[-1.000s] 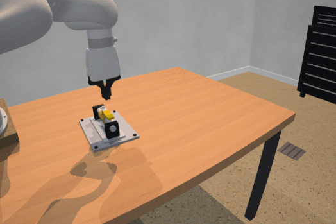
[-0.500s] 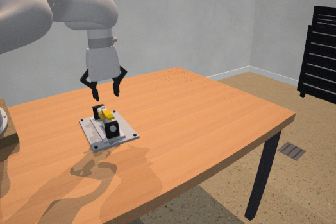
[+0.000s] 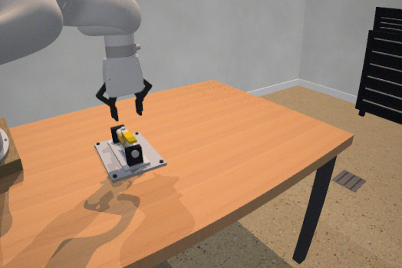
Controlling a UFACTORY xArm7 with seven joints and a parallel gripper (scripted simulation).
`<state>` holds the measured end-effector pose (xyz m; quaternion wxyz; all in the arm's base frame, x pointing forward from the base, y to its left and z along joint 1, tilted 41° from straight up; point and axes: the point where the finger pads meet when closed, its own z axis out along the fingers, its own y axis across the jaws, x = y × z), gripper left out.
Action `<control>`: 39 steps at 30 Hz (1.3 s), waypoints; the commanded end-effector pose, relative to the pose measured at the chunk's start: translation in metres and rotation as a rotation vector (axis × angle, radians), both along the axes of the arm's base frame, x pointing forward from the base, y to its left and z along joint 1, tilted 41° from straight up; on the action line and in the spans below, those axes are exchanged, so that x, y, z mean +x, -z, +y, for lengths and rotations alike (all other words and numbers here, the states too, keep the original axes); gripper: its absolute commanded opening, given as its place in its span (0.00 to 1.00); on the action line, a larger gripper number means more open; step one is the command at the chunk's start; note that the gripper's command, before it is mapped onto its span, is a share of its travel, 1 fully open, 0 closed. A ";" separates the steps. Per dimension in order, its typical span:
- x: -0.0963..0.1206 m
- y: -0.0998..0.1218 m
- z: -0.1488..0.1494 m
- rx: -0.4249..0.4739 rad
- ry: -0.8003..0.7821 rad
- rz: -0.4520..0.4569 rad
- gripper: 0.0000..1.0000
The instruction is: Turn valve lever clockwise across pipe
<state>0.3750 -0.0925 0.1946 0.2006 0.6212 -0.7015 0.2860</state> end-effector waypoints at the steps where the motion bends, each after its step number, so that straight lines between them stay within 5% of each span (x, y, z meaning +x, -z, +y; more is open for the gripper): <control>1: 0.001 -0.001 0.001 0.000 -0.003 -0.002 0.68; 39: 0.003 0.021 -0.018 0.000 -0.003 -0.002 0.68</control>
